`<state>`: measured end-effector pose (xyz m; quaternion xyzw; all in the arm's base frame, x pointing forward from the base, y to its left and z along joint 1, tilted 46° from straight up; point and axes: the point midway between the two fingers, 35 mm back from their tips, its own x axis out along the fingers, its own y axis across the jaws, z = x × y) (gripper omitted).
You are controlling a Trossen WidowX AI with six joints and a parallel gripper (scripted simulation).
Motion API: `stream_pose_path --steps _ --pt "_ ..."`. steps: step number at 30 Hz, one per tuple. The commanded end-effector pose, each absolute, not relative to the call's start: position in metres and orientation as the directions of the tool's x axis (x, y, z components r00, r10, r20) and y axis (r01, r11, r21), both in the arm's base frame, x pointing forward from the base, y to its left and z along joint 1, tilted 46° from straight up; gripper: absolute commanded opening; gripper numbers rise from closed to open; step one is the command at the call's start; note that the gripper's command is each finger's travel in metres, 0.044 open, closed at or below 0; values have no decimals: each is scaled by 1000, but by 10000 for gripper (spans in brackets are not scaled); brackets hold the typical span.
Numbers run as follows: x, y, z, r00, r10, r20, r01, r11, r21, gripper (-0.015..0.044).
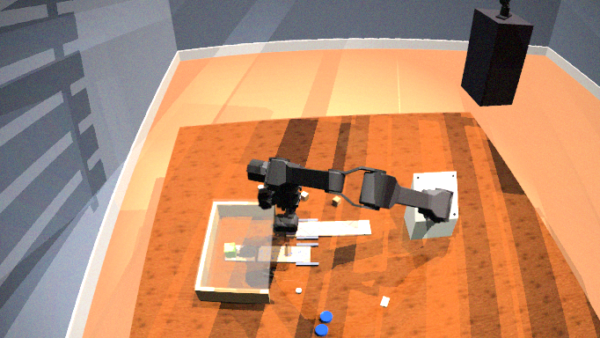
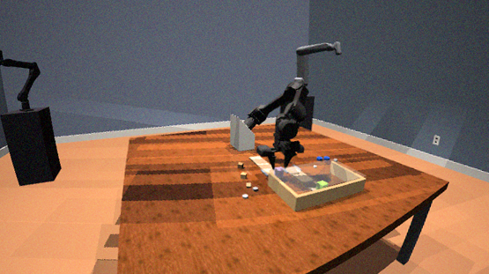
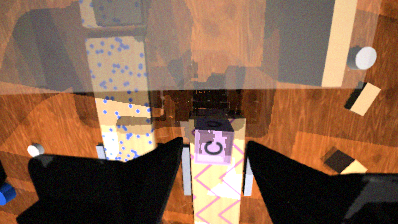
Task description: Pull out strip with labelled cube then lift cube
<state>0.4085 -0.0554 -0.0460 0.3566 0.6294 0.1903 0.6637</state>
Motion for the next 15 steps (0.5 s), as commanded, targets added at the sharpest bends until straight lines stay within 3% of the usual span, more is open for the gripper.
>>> stream_pose_path --steps 1,15 --pt "407 -48 -52 131 706 -696 204 668 716 250" --pt "409 -36 -62 131 707 -695 204 667 717 250"
